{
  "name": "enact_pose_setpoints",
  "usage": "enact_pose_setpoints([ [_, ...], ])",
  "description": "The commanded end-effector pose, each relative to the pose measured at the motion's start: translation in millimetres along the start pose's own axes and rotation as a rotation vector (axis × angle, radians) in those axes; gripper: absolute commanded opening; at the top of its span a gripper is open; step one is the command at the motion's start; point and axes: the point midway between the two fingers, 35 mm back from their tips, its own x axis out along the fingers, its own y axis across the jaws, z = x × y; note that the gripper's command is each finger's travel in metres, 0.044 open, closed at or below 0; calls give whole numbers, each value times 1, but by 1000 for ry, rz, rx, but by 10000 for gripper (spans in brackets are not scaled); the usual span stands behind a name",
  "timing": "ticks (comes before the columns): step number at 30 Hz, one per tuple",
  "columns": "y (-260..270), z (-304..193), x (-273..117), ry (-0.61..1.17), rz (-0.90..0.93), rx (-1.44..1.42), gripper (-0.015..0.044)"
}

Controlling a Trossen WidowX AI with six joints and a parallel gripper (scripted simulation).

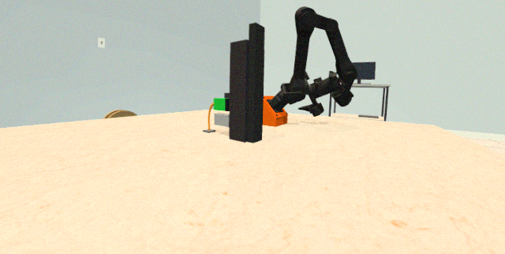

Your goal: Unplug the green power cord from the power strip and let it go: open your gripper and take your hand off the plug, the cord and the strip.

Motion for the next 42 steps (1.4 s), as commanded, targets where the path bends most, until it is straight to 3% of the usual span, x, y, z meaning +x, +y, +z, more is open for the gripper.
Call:
enact_pose_setpoints([
  [1, 0, 0, 0, -1, -1, 3, 374],
  [9, -25, 6, -19, -60, -80, 211, 164],
  [22, -83, -20, -72, -207, -297, 793, 160],
  [36, -97, -124, -132, -315, -584, 1608, 160],
  [42, -95, -166, -156, -383, -673, 1810, 160],
])
